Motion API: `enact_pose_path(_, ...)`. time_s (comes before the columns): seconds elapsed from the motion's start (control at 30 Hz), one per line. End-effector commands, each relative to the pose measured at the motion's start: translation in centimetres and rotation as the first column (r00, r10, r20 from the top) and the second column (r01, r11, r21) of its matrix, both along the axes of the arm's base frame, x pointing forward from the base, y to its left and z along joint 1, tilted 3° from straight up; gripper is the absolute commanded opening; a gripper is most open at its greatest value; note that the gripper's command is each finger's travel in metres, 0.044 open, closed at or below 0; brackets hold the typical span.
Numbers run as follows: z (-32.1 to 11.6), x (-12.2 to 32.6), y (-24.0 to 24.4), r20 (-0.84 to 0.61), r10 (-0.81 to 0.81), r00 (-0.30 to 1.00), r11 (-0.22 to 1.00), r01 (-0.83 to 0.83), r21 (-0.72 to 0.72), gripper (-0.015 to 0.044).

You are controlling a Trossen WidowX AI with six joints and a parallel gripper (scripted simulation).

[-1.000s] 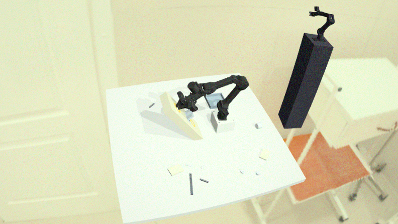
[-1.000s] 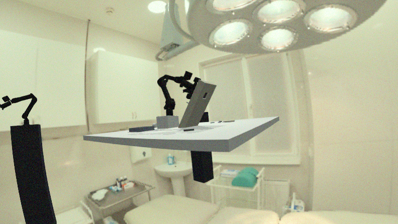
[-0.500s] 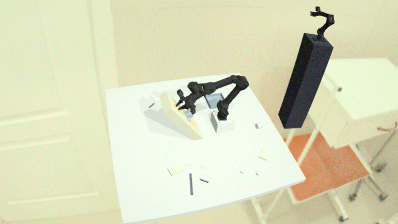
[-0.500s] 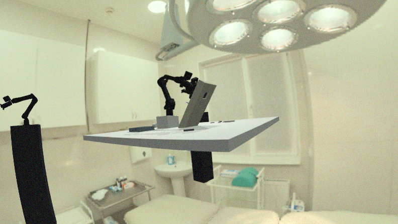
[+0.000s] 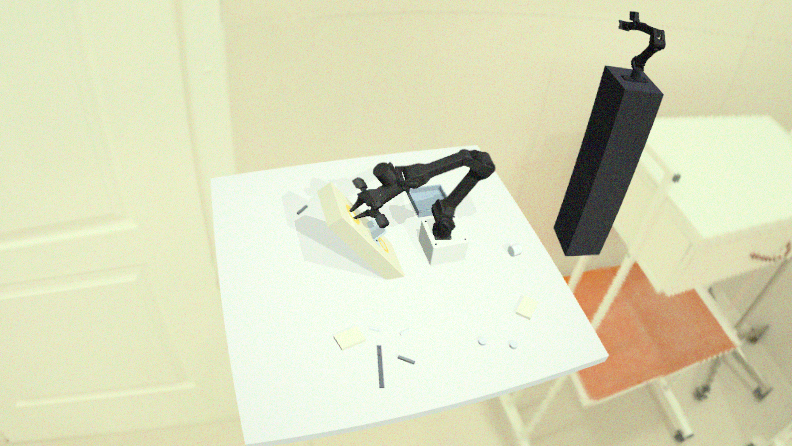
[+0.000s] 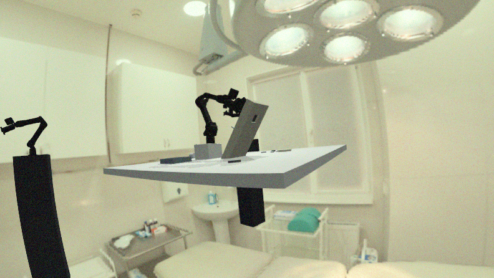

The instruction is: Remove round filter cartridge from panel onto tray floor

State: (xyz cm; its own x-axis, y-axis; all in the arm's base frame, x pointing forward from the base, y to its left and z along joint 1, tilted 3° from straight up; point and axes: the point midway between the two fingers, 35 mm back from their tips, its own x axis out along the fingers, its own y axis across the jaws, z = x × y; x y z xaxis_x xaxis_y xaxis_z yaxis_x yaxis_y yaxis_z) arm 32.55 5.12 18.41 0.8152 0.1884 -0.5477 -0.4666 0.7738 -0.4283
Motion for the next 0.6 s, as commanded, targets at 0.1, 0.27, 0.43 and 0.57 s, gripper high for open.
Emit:
enact_pose_path(0.1,-0.12,0.47,0.04,-0.064,-0.145,0.987,0.963,0.156,0.221,0.0000)
enact_pose_path(0.27,-0.10,0.45,0.03,-0.123,-0.225,0.967,0.903,0.254,0.347,0.0000)
enact_pose_path(0.43,-0.09,0.43,0.03,-0.191,-0.293,0.937,0.816,0.349,0.461,0.0000)
enact_pose_path(0.57,-0.08,0.41,0.03,-0.225,-0.319,0.921,0.769,0.390,0.506,0.0000)
